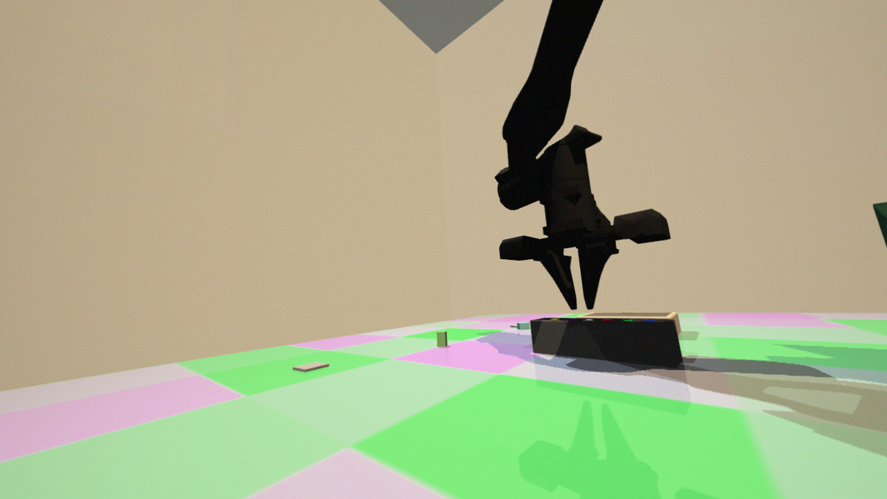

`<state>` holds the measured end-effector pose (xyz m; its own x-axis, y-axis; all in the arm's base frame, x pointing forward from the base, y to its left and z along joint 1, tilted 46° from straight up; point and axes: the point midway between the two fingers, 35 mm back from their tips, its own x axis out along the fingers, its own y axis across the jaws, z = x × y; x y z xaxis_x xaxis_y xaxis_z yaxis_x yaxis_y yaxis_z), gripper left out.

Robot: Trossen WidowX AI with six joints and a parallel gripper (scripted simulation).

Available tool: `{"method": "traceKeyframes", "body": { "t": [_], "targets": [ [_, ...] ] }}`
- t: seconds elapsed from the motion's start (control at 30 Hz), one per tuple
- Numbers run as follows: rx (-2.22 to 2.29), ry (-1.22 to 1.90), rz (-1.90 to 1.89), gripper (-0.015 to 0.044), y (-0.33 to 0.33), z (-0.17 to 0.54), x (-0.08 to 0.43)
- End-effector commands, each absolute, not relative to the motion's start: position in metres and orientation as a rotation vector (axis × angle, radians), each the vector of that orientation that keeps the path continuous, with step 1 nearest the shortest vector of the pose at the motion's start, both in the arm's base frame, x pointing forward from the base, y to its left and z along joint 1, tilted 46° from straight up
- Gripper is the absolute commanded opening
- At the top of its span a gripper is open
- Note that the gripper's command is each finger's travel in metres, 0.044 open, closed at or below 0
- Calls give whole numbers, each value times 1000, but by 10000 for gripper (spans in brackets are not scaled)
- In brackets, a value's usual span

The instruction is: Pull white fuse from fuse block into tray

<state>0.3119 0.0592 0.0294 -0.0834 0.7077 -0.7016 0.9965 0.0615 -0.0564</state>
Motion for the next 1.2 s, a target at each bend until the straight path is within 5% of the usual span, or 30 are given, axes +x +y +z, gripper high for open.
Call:
{"method": "traceKeyframes", "body": {
  "t": [0.0, 1.17],
  "targets": [
    [1705, 1851, -763, 74, 63, 26, 310],
    [1706, 1852, -763, 74, 72, 16, 309]
  ]
}}
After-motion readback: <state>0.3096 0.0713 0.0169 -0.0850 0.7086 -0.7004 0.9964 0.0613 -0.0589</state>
